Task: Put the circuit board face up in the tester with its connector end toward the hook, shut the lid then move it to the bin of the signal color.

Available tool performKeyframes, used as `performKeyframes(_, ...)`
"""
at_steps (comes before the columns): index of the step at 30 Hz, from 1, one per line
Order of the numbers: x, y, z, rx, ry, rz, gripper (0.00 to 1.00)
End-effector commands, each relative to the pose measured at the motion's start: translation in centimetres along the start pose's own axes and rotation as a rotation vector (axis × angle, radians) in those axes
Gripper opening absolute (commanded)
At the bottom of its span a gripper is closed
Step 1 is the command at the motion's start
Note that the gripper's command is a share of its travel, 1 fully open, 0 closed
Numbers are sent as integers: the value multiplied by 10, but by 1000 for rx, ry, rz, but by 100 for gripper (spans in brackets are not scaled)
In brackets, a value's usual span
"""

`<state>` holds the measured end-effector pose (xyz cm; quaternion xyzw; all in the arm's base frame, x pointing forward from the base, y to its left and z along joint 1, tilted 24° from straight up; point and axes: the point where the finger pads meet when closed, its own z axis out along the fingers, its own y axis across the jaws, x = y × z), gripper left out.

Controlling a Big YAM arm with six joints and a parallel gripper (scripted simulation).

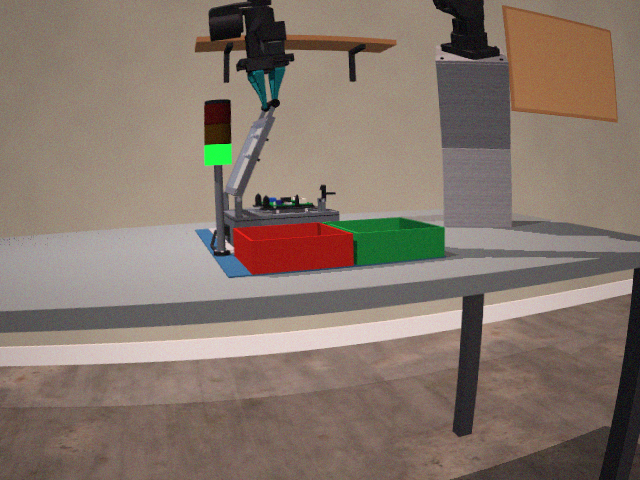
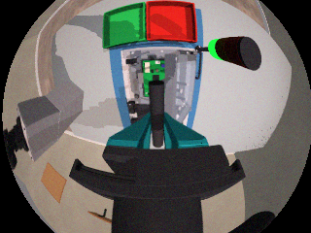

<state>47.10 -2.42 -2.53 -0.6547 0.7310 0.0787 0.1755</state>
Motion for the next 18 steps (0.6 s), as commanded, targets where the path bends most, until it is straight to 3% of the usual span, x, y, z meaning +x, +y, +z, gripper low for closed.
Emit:
performKeyframes(1,2,-72,-23,150,9,-21,0)
performKeyframes(18,0,-74,-22,148,8,-26,0)
